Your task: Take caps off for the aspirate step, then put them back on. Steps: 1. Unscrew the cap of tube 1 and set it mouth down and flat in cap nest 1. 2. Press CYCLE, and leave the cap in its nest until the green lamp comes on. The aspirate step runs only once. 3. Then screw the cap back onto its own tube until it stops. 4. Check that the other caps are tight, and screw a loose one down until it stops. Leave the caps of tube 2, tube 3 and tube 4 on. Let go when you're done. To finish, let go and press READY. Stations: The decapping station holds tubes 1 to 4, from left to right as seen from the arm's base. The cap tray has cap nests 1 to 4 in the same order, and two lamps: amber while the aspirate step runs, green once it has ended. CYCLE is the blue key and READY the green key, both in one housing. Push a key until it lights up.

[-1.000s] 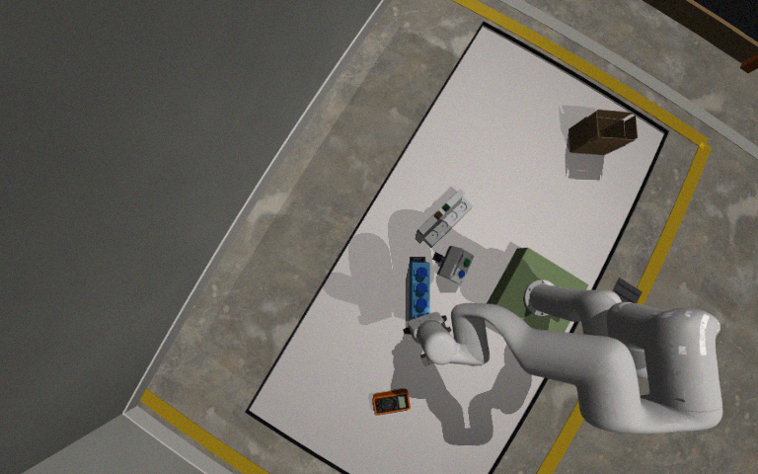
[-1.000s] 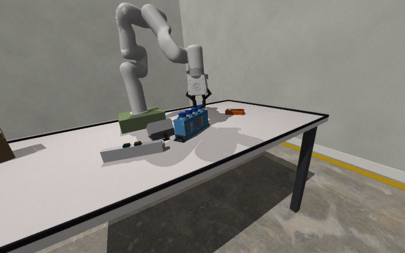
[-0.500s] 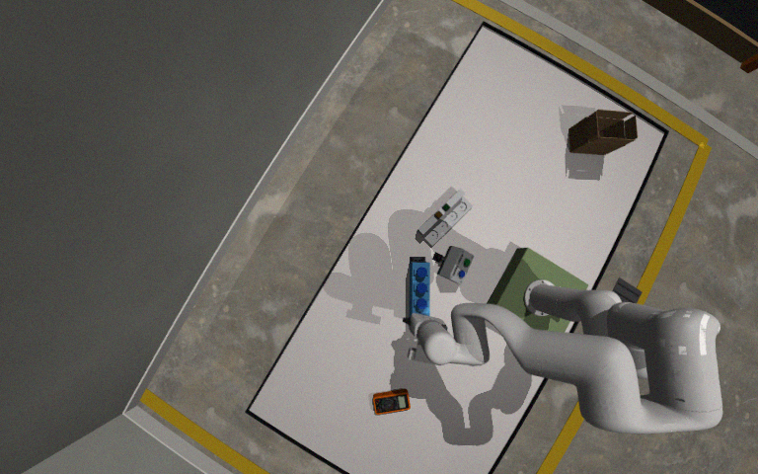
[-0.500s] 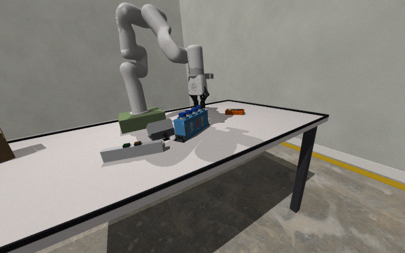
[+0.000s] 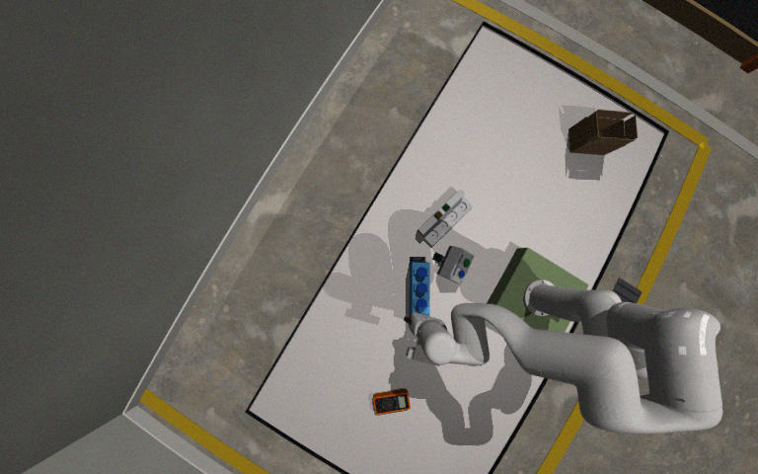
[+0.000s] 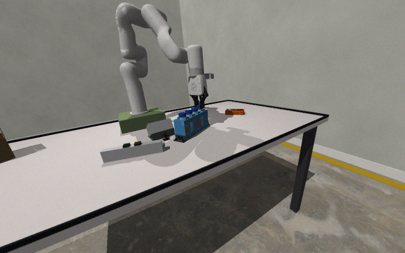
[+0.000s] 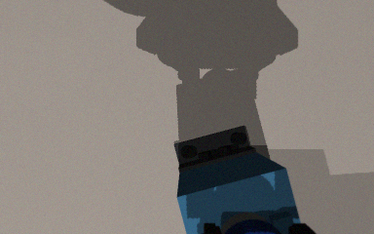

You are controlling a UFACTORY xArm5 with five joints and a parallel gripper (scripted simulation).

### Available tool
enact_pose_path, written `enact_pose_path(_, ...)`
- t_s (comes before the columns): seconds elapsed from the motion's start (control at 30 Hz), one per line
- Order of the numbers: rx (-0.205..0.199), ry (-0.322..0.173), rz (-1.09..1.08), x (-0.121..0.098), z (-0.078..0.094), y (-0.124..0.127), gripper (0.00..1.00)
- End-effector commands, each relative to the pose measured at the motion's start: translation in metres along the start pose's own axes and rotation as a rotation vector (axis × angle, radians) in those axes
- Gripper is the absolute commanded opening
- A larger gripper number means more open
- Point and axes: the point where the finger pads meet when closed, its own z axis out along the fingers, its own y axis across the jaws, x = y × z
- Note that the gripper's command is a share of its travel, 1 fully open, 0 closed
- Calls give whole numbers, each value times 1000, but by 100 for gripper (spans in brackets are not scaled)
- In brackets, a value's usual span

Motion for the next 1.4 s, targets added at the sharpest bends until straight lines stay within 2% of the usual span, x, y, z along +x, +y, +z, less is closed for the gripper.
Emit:
enact_pose_path(0.0, -5, -3, 0, 0, -1, 1, 0)
enact_pose_path(0.03, -5, -3, 0, 0, -1, 1, 0)
enact_pose_path(0.3, -4, -4, -391, 0, -1, 1, 0)
enact_pose_path(0.37, -4, -4, -391, 0, -1, 1, 0)
enact_pose_path(0.43, -4, -4, -500, 0, -1, 1, 0)
enact_pose_path(0.7, -4, -4, -523, 0, -1, 1, 0)
enact_pose_path(0.73, -4, -4, -523, 0, -1, 1, 46)
enact_pose_path(1.13, -4, -4, -523, 0, -1, 1, 46)
enact_pose_path(1.23, -4, -3, -273, 0, -3, 1, 46)
enact_pose_path(1.37, -4, -3, -262, 0, -5, 1, 46)
